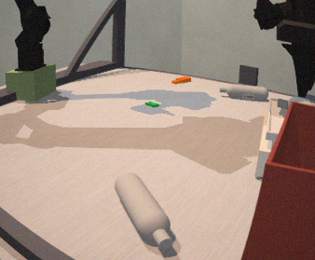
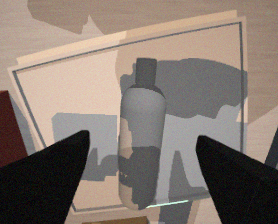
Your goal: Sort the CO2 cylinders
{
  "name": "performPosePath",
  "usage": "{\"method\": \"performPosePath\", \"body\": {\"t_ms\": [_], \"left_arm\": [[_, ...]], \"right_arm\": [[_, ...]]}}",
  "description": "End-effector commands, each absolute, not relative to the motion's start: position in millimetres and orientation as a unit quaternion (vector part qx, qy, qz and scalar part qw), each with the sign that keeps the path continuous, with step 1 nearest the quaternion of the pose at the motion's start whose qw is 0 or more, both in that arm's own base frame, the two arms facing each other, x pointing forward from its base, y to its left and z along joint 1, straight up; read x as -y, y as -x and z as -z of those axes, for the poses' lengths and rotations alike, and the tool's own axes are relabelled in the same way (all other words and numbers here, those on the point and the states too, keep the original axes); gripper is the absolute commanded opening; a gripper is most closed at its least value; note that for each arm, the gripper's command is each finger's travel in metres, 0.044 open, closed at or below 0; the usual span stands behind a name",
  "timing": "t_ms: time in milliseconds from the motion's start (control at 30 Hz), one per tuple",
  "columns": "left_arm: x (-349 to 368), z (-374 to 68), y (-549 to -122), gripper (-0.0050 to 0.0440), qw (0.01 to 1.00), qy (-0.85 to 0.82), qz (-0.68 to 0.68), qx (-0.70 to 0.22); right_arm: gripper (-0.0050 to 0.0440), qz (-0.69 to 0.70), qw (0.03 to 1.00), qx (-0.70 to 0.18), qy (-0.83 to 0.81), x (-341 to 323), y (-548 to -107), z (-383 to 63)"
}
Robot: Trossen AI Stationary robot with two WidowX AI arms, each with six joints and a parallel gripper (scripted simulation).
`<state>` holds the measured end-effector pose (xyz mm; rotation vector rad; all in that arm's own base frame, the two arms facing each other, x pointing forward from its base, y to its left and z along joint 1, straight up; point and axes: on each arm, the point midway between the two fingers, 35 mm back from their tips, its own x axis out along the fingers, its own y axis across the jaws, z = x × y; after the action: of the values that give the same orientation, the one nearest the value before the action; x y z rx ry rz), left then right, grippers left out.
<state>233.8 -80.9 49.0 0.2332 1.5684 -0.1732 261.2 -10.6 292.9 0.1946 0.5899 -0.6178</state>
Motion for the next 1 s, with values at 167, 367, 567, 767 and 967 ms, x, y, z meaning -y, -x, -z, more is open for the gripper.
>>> {"method": "performPosePath", "body": {"t_ms": [167,367,567,767,967], "left_arm": [[85,-95,-236,0.044,0.713,-0.103,0.083,-0.688],[83,-91,-223,0.044,0.716,-0.108,0.096,-0.683],[80,-87,-188,0.044,0.738,-0.123,0.132,-0.651],[74,-78,-144,0.044,0.754,-0.142,0.174,-0.617],[71,-76,-122,0.044,0.771,-0.149,0.193,-0.588]], "right_arm": [[0.044,0.296,0.908,-0.279,-0.1,10,-263,-300],[0.044,0.285,0.908,-0.29,-0.101,11,-280,-298],[0.044,0.231,0.917,-0.31,-0.1,29,-353,-289],[0.044,0.173,0.936,-0.296,-0.077,75,-420,-282],[0.044,0.148,0.947,-0.278,-0.057,104,-446,-279]]}}
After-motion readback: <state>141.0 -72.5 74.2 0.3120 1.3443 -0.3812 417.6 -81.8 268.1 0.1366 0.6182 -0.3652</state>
